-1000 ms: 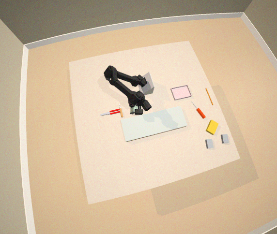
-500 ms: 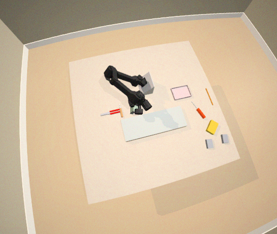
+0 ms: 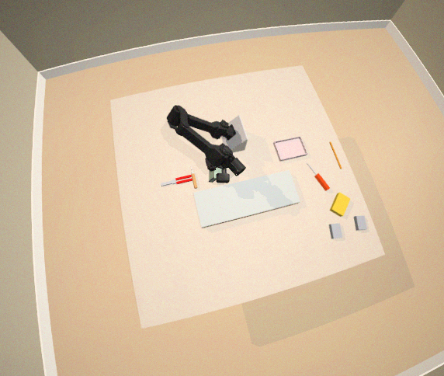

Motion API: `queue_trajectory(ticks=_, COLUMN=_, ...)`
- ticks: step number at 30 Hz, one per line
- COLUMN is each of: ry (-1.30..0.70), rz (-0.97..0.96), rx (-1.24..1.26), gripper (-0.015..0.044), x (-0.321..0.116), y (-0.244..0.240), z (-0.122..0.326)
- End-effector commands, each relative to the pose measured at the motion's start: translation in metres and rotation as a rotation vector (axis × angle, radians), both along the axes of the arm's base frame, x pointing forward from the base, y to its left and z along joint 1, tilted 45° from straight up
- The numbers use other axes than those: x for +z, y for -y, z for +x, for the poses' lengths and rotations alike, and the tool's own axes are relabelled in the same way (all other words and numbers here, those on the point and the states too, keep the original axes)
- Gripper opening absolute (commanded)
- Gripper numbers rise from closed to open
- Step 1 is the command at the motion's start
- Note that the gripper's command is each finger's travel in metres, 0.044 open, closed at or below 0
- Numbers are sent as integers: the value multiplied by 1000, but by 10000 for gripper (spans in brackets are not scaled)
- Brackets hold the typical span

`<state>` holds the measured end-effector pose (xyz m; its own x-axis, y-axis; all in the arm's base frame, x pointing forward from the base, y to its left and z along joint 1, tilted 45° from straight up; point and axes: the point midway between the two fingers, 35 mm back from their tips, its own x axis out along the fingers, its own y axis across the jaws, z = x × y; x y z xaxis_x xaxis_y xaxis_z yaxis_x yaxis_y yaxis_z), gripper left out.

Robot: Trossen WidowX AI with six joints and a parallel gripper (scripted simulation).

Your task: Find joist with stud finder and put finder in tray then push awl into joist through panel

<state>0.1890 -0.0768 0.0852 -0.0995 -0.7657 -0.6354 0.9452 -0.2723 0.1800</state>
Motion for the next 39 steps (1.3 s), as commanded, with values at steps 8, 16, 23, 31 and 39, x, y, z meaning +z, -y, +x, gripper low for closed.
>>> queue_trajectory(ticks=8, ry=4, rz=1, rx=1, gripper=0, x=13, y=-14, z=2)
queue_trajectory(ticks=16, ry=4, rz=-2, rx=0, gripper=0, x=23, y=-22, z=2)
queue_trajectory(ticks=23, ry=5, rz=6, rx=0, gripper=0, x=25, y=-23, z=1)
queue_trajectory(ticks=31, ry=12, rz=49, rx=4, gripper=0, x=24, y=-21, z=0)
queue_trajectory(ticks=39, ry=23, rz=92, rx=11, gripper=0, x=24, y=-20, z=-1)
